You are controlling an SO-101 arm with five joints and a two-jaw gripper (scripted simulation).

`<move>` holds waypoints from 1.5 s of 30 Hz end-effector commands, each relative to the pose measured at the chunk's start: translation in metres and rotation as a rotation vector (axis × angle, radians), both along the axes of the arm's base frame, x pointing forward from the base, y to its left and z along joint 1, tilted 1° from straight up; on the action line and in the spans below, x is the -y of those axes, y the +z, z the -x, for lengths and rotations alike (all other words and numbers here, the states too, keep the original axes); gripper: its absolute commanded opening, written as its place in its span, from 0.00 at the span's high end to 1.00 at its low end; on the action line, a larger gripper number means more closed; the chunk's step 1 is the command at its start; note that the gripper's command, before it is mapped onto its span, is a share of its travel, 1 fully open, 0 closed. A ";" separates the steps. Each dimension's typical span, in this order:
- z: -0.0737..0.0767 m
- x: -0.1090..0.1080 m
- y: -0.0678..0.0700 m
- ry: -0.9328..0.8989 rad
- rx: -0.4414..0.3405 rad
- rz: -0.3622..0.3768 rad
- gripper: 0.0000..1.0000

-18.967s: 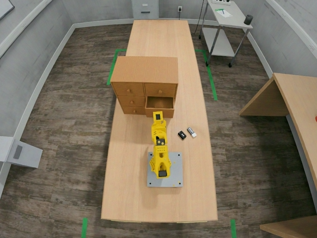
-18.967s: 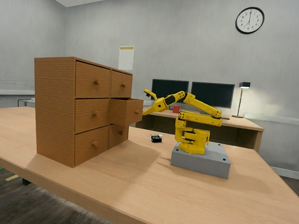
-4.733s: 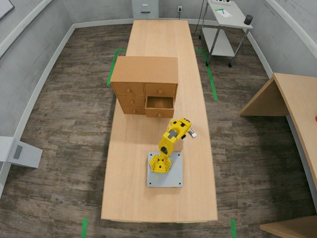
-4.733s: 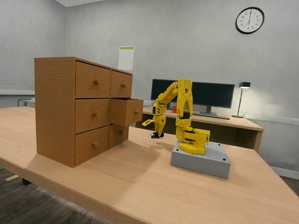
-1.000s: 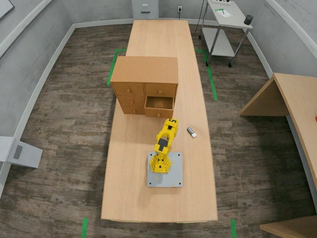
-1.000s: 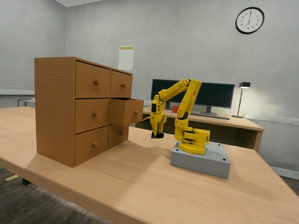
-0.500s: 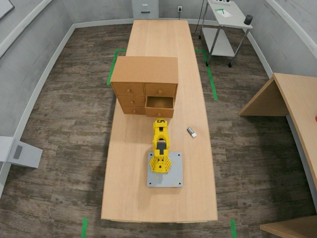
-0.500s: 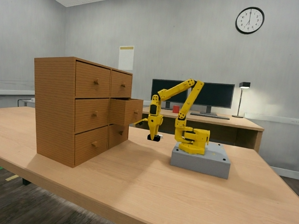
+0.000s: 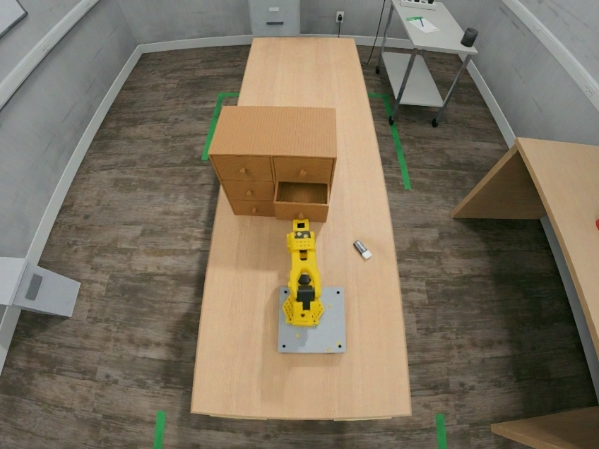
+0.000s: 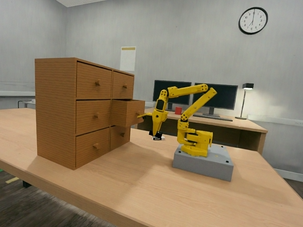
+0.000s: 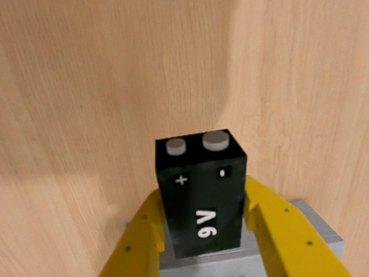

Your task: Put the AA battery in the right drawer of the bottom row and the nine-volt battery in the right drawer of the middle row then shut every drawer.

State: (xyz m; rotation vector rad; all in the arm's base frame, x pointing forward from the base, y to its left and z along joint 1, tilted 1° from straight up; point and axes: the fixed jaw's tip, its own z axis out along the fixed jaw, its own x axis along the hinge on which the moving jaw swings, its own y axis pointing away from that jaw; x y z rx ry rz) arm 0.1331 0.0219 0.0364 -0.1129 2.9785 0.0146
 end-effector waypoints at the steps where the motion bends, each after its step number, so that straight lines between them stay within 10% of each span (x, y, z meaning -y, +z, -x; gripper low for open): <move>1: 0.002 -0.001 0.013 0.000 0.086 -0.013 1.00; 22: 0.004 -0.001 0.022 0.001 0.154 -0.021 1.00; 45: 0.003 -0.002 0.095 0.015 0.609 -0.071 1.00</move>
